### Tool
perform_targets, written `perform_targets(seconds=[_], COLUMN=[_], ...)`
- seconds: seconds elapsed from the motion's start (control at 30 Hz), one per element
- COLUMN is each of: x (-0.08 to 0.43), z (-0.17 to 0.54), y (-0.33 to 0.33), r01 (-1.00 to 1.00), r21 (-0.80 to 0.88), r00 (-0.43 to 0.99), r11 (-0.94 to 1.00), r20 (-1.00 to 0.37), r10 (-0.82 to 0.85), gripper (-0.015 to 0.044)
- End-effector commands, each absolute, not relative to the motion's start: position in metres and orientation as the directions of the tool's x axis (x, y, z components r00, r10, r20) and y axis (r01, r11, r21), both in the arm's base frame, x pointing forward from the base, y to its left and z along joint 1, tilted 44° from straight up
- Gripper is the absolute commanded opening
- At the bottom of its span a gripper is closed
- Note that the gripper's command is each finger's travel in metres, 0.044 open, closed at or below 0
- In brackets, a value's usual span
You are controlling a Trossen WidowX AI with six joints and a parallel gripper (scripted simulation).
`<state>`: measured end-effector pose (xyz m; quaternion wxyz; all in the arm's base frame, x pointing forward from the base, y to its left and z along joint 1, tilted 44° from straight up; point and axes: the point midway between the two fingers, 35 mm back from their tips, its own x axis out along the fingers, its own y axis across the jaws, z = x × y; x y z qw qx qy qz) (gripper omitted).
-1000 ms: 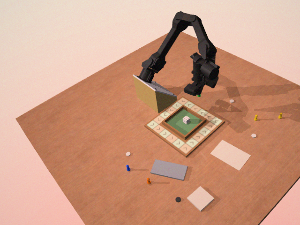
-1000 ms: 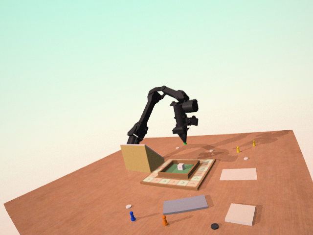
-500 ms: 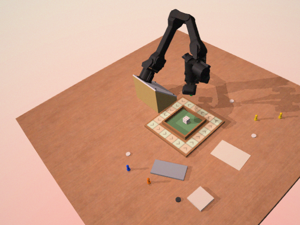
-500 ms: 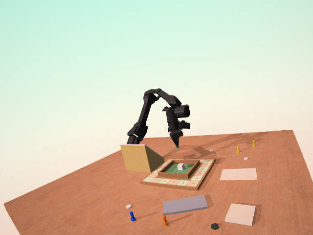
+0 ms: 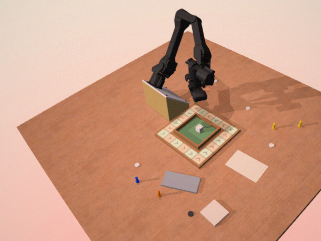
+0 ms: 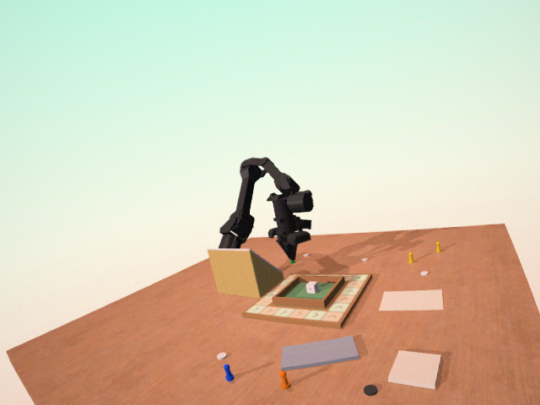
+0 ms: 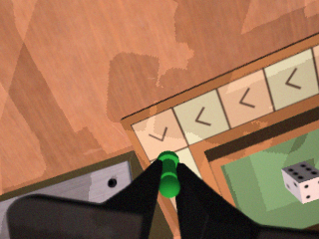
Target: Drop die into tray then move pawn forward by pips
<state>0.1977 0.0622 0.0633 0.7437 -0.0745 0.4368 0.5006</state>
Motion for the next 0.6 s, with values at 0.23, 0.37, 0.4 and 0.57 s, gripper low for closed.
perform_targets(seconds=[0.23,0.37,0.4,0.57], x=[0.191,0.193,0.194,0.195], z=[0.058,0.05,0.047,0.036], y=[0.068,0.076,0.078,0.09], r01=[-0.848,-0.848,-0.848,-0.848], r21=[0.283,0.283,0.283,0.284], r00=[0.121,0.121,0.121,0.122], r11=[0.448,0.449,0.449,0.448], r20=[-0.72,-0.72,-0.72,-0.718], r10=[0.684,0.683,0.683,0.685], gripper=[0.0,0.0,0.0,0.0])
